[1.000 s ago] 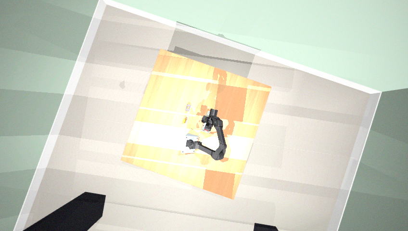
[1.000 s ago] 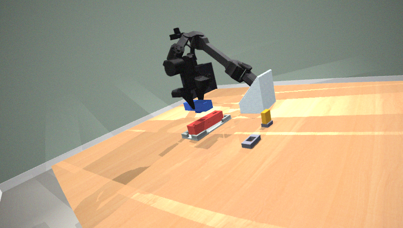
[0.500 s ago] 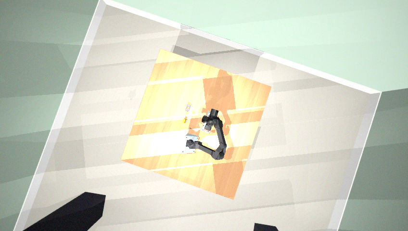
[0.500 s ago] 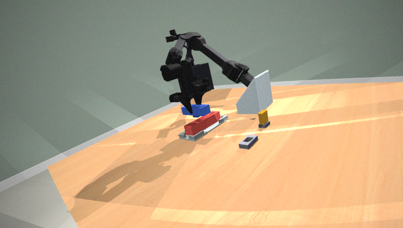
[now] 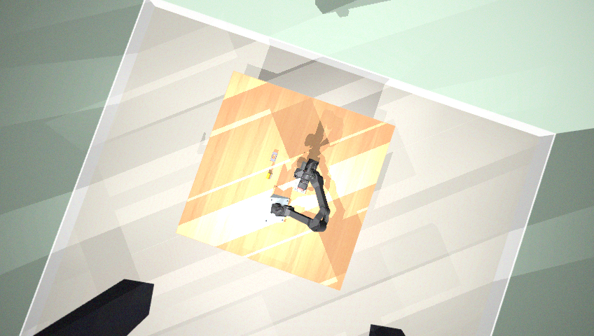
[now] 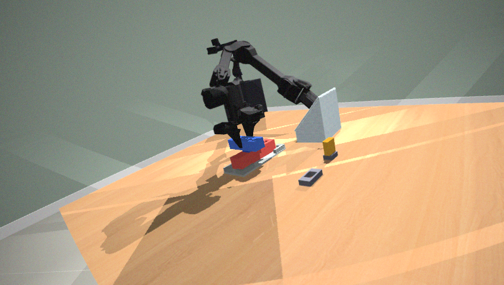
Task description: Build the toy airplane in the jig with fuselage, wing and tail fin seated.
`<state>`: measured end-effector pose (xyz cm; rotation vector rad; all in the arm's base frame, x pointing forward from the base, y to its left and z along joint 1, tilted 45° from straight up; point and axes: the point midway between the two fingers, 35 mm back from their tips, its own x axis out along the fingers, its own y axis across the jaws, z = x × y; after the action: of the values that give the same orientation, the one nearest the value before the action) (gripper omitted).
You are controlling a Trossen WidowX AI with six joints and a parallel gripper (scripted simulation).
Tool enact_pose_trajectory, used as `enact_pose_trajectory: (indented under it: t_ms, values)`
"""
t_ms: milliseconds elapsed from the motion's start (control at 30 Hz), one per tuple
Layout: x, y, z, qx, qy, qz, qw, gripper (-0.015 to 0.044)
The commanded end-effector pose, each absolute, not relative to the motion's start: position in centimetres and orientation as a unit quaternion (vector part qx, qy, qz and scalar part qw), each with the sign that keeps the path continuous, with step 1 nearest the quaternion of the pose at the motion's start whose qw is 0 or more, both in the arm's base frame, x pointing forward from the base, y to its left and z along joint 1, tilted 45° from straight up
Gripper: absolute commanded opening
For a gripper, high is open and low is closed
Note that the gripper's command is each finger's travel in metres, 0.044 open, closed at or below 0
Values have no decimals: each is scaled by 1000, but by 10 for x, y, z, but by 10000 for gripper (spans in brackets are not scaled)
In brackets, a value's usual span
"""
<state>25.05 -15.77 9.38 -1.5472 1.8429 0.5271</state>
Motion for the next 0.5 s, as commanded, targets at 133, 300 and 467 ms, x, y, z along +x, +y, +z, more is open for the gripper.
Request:
enact_pose_trajectory:
  t_ms: [133,300,467]
  values:
    - [251,-158,94,-592,706,202,333,183]
    - [251,-158,94,-592,706,202,333,52]
    - [251,-158,94,-592,706,202,333,183]
